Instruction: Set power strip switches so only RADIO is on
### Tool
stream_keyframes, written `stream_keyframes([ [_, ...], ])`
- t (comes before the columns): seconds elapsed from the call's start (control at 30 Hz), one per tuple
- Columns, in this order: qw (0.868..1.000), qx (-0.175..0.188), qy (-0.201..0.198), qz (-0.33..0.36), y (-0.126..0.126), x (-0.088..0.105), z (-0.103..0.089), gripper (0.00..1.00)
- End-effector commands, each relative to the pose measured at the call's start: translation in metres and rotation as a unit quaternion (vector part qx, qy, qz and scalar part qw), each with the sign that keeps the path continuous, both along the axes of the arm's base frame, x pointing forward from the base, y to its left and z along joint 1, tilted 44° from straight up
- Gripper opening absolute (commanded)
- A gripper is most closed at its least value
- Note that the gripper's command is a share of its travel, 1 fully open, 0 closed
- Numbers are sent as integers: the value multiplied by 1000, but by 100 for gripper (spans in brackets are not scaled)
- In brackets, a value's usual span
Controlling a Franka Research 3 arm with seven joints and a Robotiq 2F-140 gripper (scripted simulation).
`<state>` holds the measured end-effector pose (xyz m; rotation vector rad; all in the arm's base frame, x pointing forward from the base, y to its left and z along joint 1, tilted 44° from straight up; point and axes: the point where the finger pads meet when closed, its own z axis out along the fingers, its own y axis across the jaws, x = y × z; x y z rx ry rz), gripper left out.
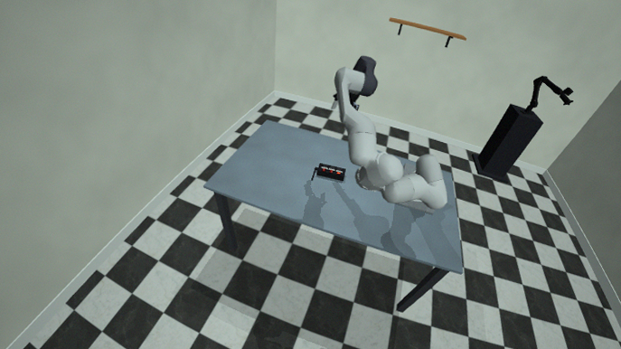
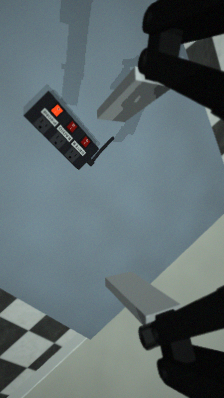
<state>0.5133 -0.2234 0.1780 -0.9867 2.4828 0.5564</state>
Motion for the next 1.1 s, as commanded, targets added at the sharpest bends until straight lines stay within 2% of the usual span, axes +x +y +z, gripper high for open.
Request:
stream_keyframes([
  [0.0,1000,2,11,3,12,5,-8,100],
  [0.2,1000,2,11,3,12,5,-8,100],
  [0.23,999,4,33,31,47,13,-29,100],
  [0.6,999,4,33,31,47,13,-29,100],
  [0.63,997,5,55,56,80,16,-49,100],
  [0.9,997,5,55,56,80,16,-49,100],
  [0.93,994,4,74,79,109,17,-68,100],
  [1.07,994,4,74,79,109,17,-68,100],
])
